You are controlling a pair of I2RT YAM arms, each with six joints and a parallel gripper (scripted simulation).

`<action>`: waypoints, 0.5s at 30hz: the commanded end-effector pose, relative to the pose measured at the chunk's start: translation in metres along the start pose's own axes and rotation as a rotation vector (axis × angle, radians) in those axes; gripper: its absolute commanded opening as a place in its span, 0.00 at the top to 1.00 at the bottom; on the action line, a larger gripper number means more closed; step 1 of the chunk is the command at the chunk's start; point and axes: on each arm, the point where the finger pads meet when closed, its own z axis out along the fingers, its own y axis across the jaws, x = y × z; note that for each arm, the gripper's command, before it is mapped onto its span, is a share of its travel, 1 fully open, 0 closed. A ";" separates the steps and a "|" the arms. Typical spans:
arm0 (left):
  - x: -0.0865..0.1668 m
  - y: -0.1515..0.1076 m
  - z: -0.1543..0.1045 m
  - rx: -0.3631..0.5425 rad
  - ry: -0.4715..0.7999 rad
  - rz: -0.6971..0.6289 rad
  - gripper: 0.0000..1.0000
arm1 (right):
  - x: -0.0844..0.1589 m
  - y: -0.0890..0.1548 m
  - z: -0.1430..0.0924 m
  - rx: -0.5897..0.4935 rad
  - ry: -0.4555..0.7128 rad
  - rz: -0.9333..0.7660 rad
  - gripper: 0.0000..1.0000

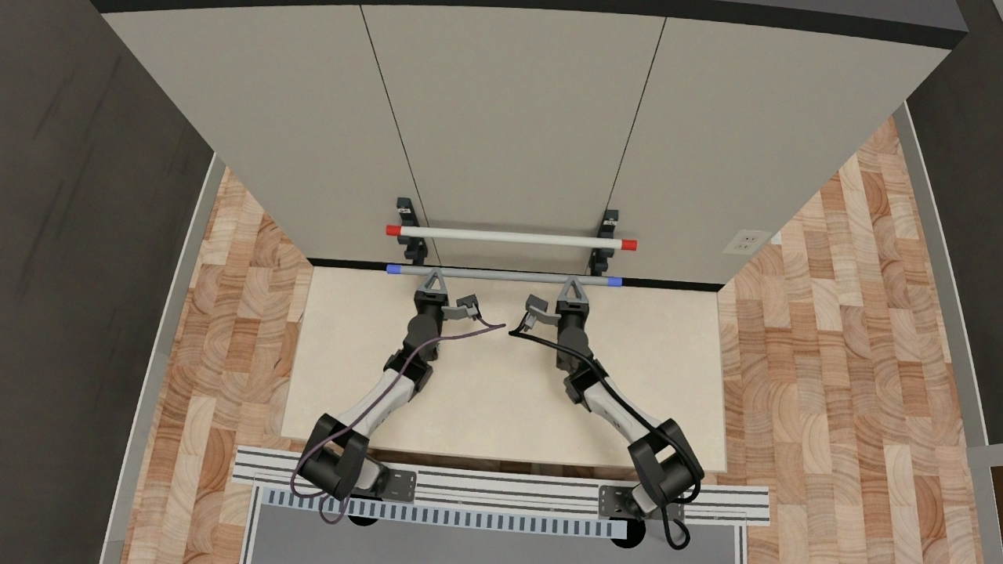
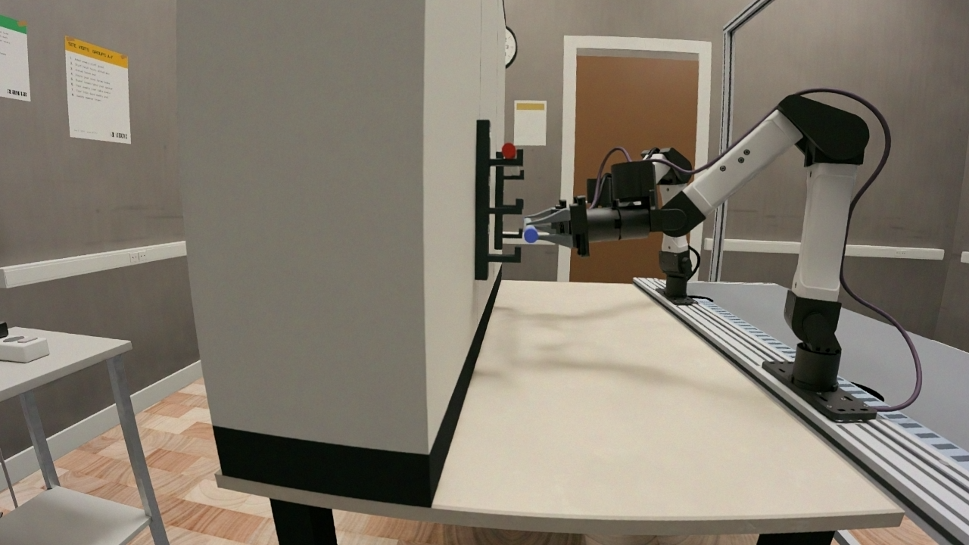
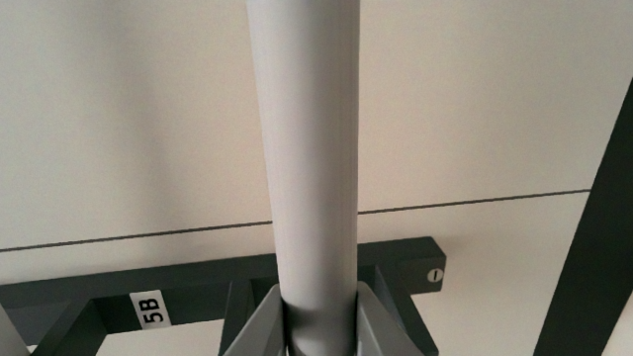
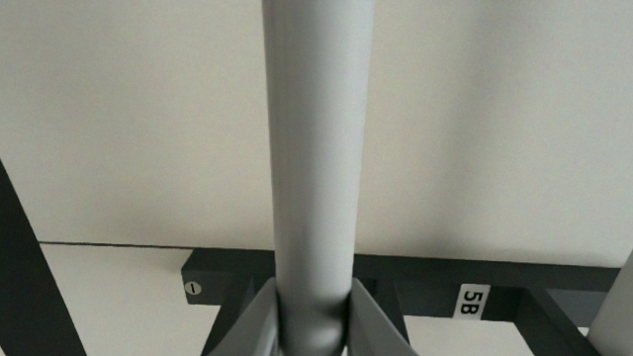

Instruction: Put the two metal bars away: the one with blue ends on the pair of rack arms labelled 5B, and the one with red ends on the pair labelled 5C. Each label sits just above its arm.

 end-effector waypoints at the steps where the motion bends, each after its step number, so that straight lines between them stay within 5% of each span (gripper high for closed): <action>1: 0.002 0.035 -0.008 -0.111 0.003 -0.027 1.00 | 0.001 -0.025 -0.009 0.061 0.000 0.009 1.00; 15: 0.002 0.047 -0.010 -0.111 0.003 -0.027 1.00 | 0.001 -0.038 -0.010 0.061 0.000 0.009 1.00</action>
